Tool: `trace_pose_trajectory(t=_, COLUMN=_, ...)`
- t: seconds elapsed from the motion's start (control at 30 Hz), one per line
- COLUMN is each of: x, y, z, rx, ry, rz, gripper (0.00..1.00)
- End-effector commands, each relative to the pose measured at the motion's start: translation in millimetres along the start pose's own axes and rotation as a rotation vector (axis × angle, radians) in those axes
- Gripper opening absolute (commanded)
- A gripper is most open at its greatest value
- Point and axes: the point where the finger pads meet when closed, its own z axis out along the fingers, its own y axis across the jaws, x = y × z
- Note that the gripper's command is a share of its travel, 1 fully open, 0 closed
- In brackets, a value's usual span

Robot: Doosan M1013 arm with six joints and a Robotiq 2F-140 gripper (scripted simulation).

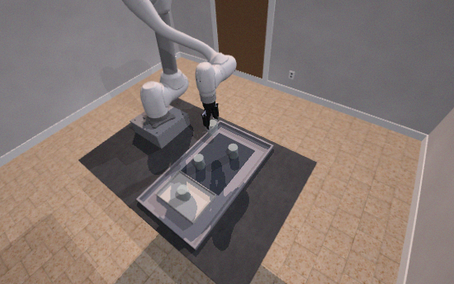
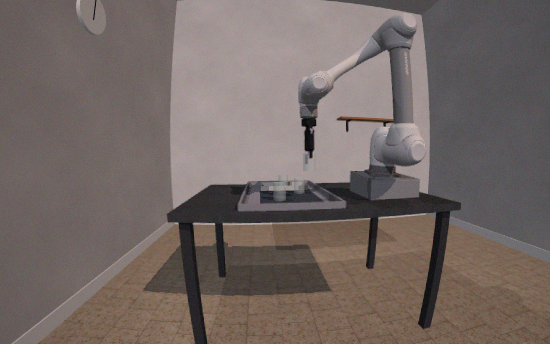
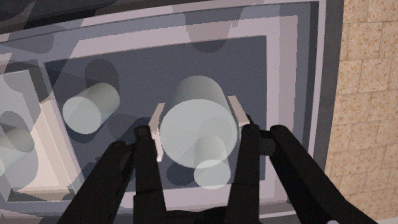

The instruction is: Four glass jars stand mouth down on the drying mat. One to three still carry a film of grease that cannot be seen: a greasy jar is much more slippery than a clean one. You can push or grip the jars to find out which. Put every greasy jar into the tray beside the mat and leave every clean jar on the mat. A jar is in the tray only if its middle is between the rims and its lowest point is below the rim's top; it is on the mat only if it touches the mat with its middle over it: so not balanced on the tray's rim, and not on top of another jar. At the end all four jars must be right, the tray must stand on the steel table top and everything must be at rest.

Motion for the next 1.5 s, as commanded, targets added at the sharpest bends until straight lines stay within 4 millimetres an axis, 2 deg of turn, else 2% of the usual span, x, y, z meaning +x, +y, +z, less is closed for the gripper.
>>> trace_pose_trajectory(t=0.0, x=-1.4, y=-3.0, z=-4.2, rx=0.000, ry=0.000, rz=0.000, gripper=0.00)
trace_pose_trajectory(t=1.47, x=-55.7, y=-116.8, z=-4.1, rx=0.000, ry=0.000, rz=0.000, gripper=0.00)
